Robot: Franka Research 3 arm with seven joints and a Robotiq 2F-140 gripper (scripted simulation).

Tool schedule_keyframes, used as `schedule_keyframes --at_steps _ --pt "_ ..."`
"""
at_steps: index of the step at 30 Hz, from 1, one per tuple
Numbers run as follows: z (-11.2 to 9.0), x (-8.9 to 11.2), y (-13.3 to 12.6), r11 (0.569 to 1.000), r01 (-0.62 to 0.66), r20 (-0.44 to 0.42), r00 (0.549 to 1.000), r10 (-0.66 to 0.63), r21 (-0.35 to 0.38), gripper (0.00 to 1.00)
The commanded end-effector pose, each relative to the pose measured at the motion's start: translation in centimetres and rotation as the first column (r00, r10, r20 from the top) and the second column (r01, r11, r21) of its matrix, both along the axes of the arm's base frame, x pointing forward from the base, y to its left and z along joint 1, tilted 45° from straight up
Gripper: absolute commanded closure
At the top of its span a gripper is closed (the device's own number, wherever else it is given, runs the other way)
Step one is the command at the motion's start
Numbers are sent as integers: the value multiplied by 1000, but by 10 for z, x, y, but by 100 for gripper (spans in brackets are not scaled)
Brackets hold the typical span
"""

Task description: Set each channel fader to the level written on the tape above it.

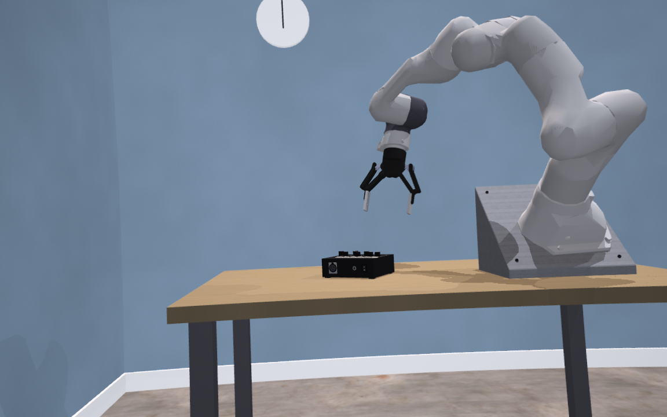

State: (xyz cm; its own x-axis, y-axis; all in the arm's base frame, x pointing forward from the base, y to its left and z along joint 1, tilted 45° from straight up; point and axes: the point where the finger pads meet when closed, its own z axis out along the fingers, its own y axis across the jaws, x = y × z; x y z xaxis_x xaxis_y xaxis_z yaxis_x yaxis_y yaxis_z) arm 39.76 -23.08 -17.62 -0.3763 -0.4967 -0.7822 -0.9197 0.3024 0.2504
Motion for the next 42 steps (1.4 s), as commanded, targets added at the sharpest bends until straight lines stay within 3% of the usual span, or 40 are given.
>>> schedule_keyframes --at_steps 1,2,3,4,7,8,9,11,35,39,42 --pt "26 31 17 997 -70 42 997 72 -36 0" --pt "47 49 36 990 -128 67 989 132 -64 0" --pt "47 49 36 990 -128 67 989 132 -64 0" --pt "65 63 55 977 -192 93 975 201 -98 0" --pt "93 83 84 958 -256 117 955 271 -133 0" --pt "111 93 106 936 -312 137 932 335 -166 0" --pt "113 94 107 936 -312 137 932 335 -166 0" --pt "137 105 139 901 -380 158 896 415 -210 0" --pt "142 107 146 895 -390 157 891 427 -218 0" --pt "141 106 146 912 -356 106 918 382 -206 0" --pt "138 105 146 938 -290 13 954 298 -191 0"
